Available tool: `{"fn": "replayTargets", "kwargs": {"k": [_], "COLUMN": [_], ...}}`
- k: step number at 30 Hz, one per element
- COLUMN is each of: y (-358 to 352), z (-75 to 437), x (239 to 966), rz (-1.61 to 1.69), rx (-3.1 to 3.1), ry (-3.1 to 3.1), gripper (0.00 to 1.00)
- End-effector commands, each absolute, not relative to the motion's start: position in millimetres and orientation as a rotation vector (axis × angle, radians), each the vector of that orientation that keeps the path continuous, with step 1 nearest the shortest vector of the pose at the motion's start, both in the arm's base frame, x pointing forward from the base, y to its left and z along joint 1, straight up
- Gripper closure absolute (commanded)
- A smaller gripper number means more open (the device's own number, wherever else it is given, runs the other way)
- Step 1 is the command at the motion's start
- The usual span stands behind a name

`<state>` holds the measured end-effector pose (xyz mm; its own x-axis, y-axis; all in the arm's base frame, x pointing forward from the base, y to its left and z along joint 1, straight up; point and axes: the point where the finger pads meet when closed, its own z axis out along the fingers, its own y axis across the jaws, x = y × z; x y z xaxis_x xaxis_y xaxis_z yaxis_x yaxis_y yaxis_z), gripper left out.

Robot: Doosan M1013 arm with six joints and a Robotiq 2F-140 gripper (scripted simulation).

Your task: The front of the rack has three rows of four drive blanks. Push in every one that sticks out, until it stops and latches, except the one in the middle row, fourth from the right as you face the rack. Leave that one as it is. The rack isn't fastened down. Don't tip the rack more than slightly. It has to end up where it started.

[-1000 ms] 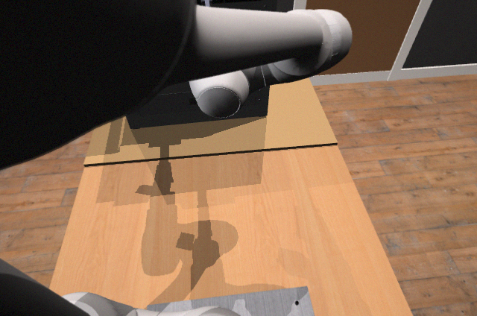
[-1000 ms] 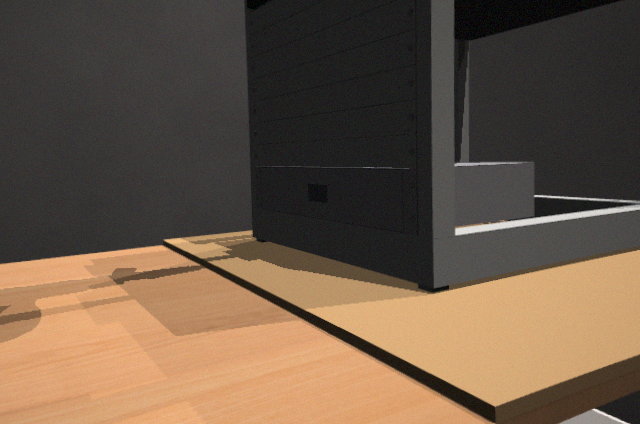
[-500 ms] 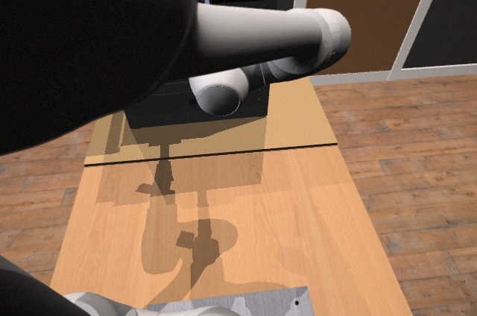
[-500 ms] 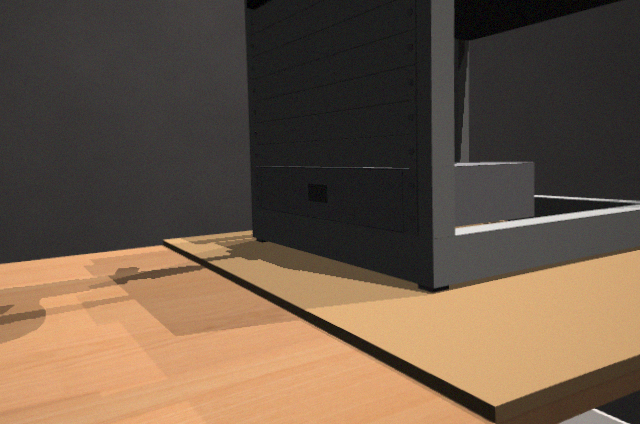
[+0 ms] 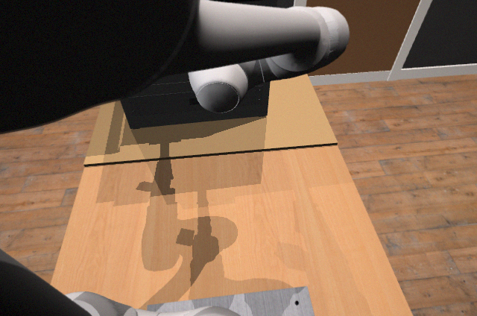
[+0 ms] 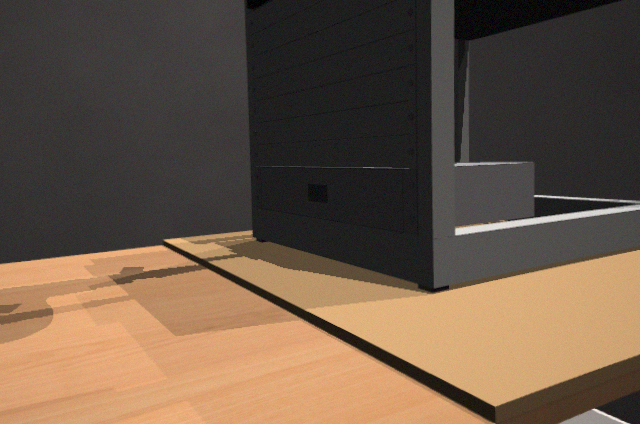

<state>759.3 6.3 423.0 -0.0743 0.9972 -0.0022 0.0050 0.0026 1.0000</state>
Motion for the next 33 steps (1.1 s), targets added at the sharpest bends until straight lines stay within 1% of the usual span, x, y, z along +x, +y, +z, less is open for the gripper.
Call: {"fn": "replayTargets", "kwargs": {"k": [1,33], "y": [6.3,6.8], "z": [423.9,423.9], "x": [759.7,765.4], "rz": [1.26,1.26], "rx": [1.174,1.174], "ry": [1.268,1.268], "gripper": [0.9,0.9]}}
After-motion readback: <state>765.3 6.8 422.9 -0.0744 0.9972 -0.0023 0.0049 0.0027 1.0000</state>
